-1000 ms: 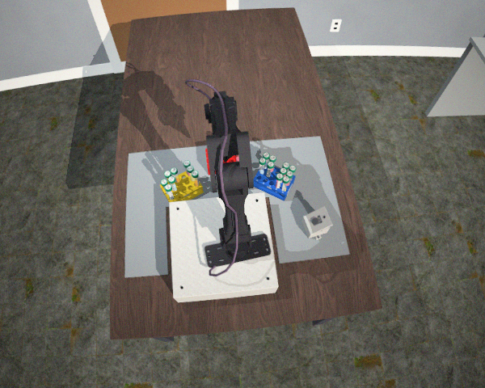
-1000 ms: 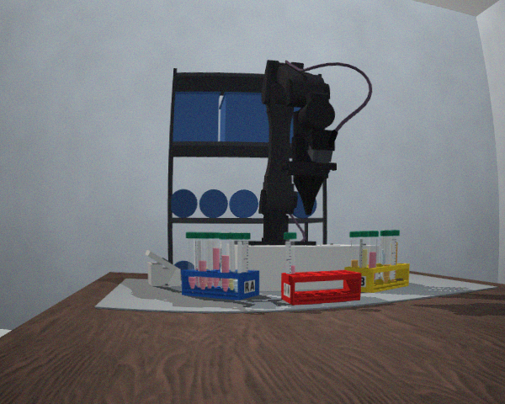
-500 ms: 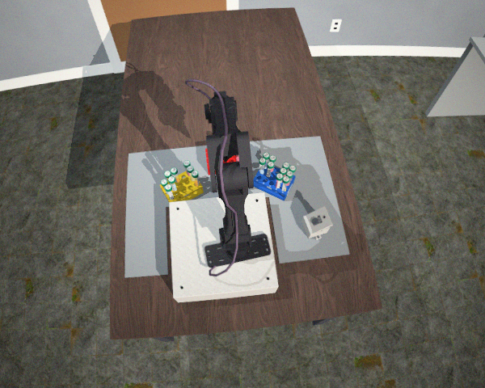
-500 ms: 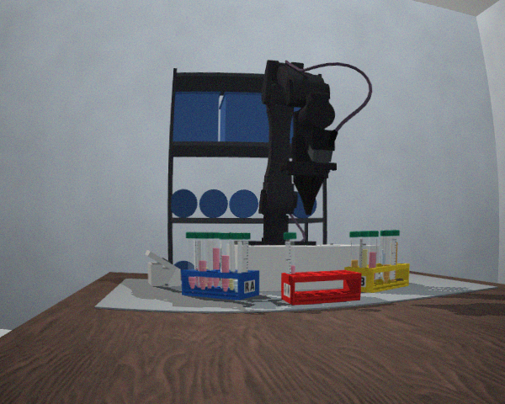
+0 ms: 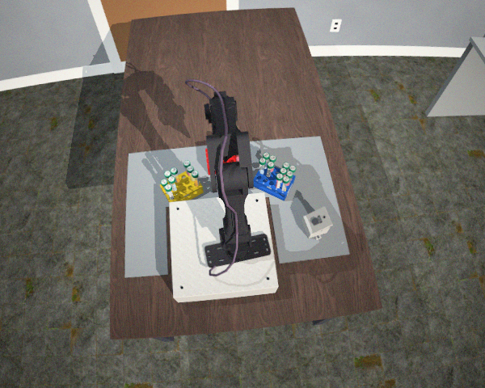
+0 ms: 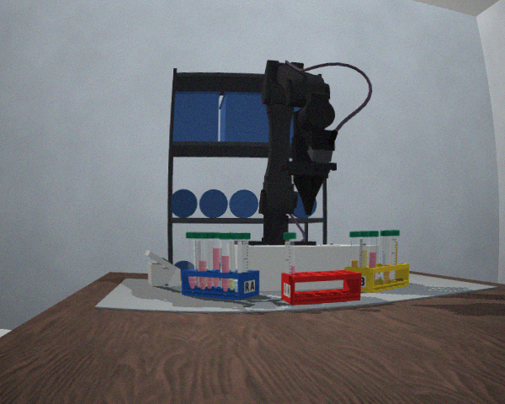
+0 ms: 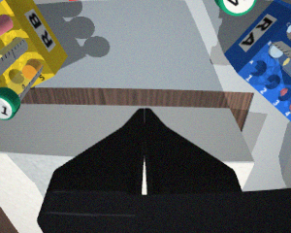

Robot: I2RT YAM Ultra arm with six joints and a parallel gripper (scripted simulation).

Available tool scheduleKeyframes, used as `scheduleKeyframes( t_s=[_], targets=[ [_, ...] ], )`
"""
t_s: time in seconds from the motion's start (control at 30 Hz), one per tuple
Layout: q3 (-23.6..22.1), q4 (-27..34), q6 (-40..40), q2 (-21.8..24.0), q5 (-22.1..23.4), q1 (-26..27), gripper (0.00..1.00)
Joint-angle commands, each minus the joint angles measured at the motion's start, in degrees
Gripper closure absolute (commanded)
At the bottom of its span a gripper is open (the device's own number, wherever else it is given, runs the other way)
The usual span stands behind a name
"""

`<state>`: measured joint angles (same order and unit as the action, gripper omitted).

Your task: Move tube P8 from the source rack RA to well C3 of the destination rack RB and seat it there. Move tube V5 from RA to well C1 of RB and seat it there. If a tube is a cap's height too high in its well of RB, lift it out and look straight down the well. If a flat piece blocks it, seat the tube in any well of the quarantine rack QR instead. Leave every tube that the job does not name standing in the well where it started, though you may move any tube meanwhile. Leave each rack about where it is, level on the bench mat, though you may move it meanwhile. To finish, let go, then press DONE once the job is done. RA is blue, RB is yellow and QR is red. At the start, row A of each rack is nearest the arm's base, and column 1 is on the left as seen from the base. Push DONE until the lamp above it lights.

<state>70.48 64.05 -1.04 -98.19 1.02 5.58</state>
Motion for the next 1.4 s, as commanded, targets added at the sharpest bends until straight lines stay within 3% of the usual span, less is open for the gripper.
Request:
scheduleKeyframes(
  t_s=[0.0,0.13,0.23,0.3,1.37],
  targets=[
    [1.1,-0.7,-0.3,2.1,0.3,0.4,1.0],
    [1.1,-0.7,-0.3,2.1,0.3,0.4,1.0],
    [1.0,-0.7,5.7,2.0,0.5,0.6,1.0],
    [1.0,-0.7,5.7,2.0,0.5,0.6,1.0],
    [1.0,-0.6,62.2,2.0,0.4,0.6,1.0]
  ],
)
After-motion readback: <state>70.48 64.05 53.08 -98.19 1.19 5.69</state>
